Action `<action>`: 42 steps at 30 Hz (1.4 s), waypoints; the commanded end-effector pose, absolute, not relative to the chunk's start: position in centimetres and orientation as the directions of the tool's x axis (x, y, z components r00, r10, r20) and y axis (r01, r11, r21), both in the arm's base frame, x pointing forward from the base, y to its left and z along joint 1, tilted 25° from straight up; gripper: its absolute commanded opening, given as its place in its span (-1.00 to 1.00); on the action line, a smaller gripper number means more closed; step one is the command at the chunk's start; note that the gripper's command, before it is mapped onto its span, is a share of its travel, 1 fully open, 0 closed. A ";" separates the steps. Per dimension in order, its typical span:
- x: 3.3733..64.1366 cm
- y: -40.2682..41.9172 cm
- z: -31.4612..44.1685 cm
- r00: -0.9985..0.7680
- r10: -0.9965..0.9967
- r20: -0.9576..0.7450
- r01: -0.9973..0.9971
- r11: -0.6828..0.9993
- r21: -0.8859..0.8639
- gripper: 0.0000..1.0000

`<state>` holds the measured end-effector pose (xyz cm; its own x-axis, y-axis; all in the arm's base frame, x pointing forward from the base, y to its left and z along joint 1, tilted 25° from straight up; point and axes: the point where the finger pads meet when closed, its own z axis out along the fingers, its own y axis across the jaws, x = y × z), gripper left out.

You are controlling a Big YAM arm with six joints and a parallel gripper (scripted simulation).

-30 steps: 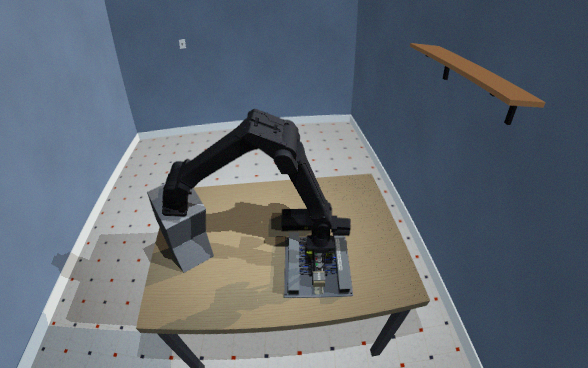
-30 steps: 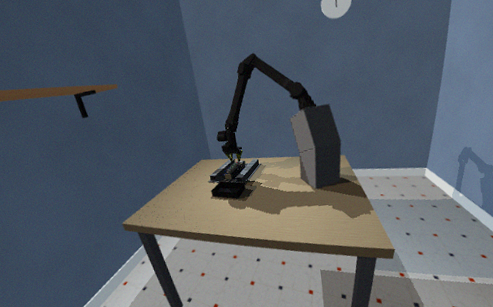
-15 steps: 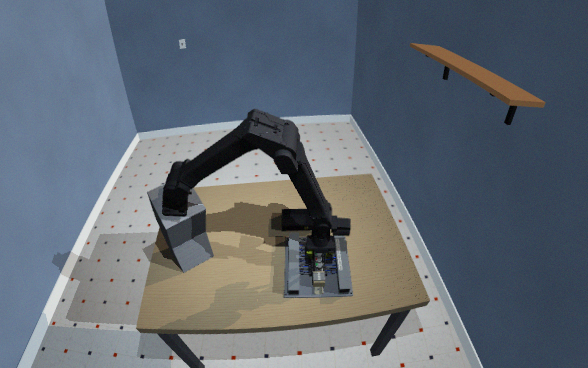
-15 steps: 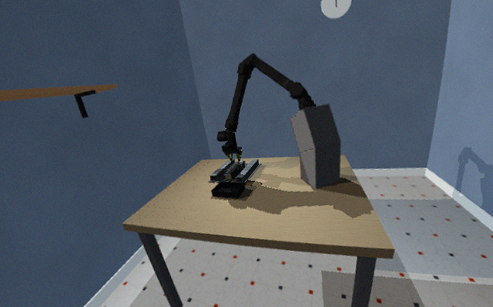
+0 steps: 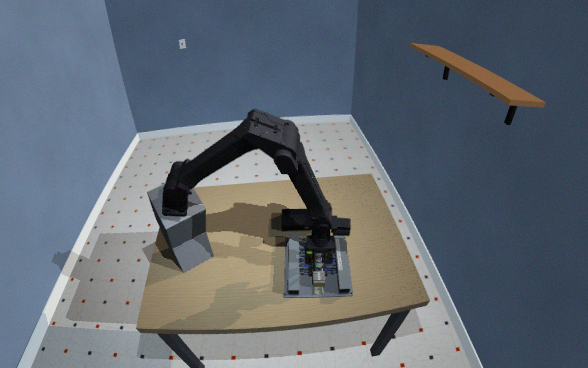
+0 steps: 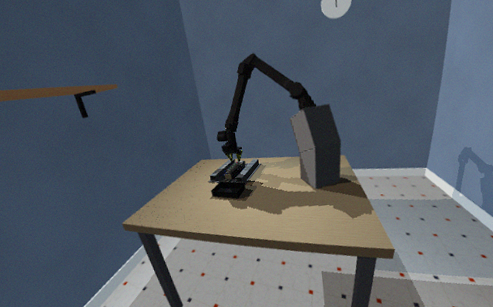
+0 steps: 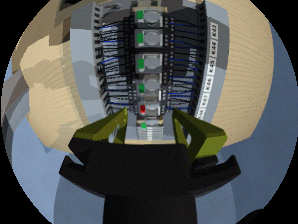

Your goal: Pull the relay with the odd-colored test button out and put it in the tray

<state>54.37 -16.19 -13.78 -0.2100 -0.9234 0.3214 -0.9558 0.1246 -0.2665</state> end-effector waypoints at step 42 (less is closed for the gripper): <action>56.0 -17.7 -16.0 -0.211 -0.924 0.320 -0.950 0.117 -0.288 0.17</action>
